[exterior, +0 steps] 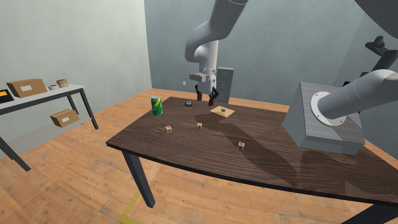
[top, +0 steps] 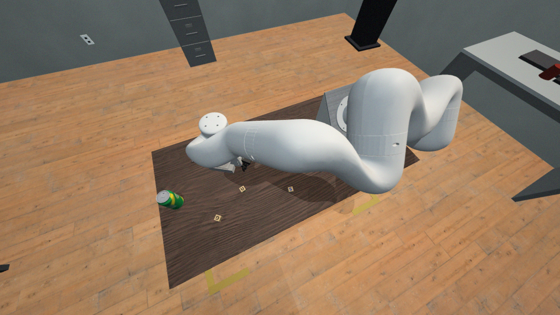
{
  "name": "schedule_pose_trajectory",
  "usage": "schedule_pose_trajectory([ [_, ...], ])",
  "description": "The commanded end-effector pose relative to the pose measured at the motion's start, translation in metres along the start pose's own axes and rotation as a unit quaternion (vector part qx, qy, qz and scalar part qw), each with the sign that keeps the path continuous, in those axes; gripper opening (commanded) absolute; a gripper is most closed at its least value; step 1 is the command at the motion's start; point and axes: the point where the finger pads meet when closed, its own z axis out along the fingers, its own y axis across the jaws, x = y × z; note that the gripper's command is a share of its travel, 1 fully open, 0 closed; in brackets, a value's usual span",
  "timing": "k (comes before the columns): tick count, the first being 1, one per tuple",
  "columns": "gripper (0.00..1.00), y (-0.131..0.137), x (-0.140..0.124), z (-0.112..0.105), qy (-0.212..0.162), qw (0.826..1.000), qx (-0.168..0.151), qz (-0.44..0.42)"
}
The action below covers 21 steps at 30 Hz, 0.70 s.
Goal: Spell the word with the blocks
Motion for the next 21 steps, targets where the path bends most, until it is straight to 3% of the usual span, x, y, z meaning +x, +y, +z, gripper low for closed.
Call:
schedule_pose_trajectory([
  [1,1.0,0.019,-0.057,-0.006,-0.003,1.0,-0.003,0.001],
  [3,1.0,0.022,-0.066,-0.006,-0.003,1.0,-0.003,0.001],
  [9,1.0,0.034,-0.13,-0.009,-0.004,1.0,-0.004,0.001],
  [11,1.0,0.034,-0.13,-0.009,-0.004,1.0,-0.004,0.001],
  [12,1.0,0.038,-0.162,-0.009,-0.005,1.0,-0.004,0.001],
  [21,1.0,0.04,-0.252,-0.007,-0.002,1.0,-0.002,0.001],
])
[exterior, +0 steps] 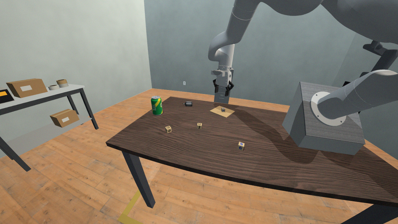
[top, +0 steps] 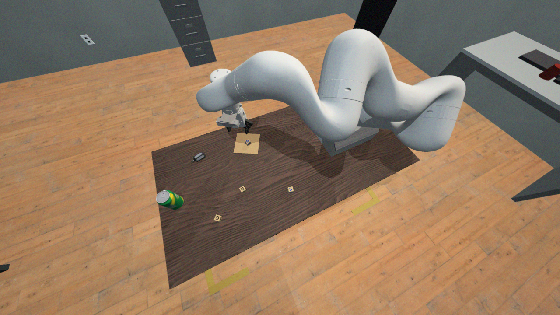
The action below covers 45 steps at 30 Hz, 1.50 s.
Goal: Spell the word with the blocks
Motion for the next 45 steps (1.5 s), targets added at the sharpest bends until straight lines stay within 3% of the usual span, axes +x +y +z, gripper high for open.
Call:
schedule_pose_trajectory([
  [1,1.0,0.004,-0.059,0.001,0.003,1.0,0.001,-0.002],
  [4,1.0,0.003,-0.078,0.003,0.004,1.0,0.002,-0.002],
  [45,1.0,0.003,-0.078,0.003,0.004,1.0,0.002,-0.002],
])
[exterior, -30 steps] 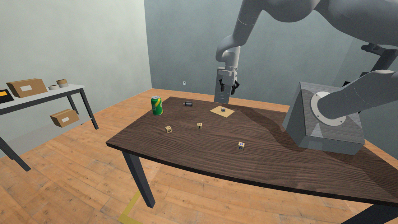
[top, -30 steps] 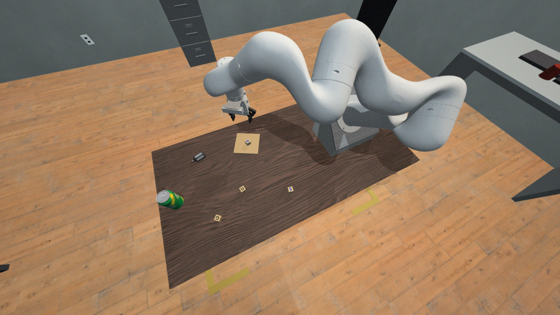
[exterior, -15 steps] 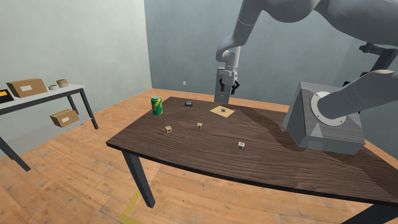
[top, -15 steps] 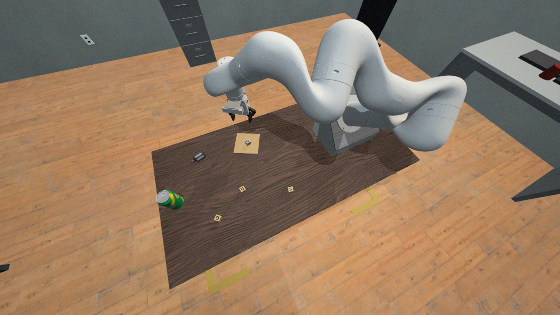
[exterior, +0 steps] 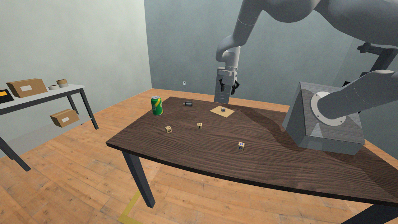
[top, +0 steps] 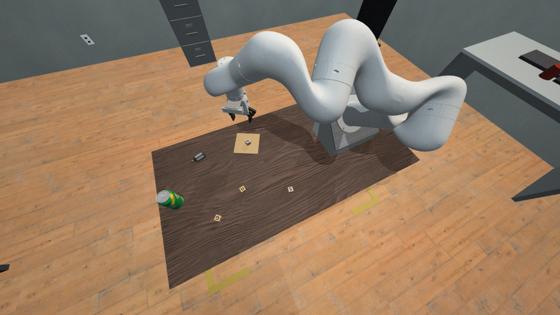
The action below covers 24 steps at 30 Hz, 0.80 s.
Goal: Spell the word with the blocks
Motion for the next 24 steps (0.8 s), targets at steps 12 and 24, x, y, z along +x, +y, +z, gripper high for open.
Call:
schedule_pose_trajectory([
  [12,1.0,0.001,0.001,-0.001,0.0,1.0,-0.001,0.0],
  [24,1.0,-0.043,0.109,-0.014,0.001,0.999,-0.002,-0.047],
])
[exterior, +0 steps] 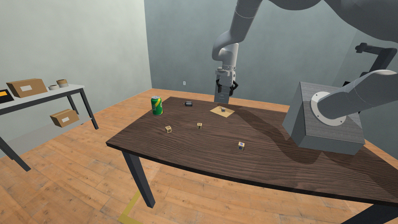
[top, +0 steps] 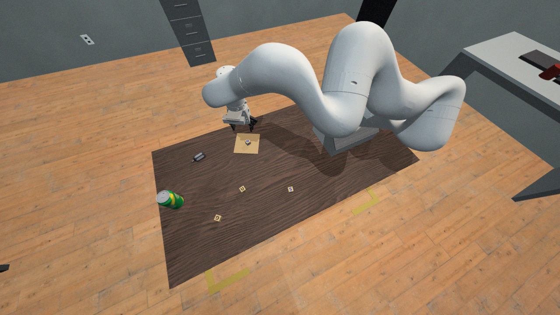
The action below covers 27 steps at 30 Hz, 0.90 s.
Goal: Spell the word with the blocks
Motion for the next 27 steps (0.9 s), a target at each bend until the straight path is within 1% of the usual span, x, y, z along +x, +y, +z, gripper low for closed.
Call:
schedule_pose_trajectory([
  [1,1.0,-0.023,0.055,-0.007,0.0,1.0,-0.005,-0.022],
  [4,1.0,-0.037,0.081,-0.009,0.0,0.999,-0.005,-0.034],
  [6,1.0,-0.037,0.081,-0.009,0.0,0.999,-0.005,-0.034],
  [7,1.0,-0.053,0.105,-0.01,0.0,0.999,-0.005,-0.045],
  [10,1.0,-0.068,0.125,-0.01,0.0,0.998,-0.005,-0.055],
  [17,1.0,-0.115,0.176,-0.011,0.0,0.997,-0.005,-0.082],
  [21,1.0,-0.145,0.201,-0.01,0.0,0.995,-0.004,-0.097],
  [23,1.0,-0.145,0.201,-0.01,0.0,0.995,-0.004,-0.097],
  [24,1.0,-0.169,0.218,-0.009,0.0,0.994,-0.004,-0.108],
  [27,1.0,-0.19,0.23,-0.009,0.0,0.993,-0.004,-0.118],
])
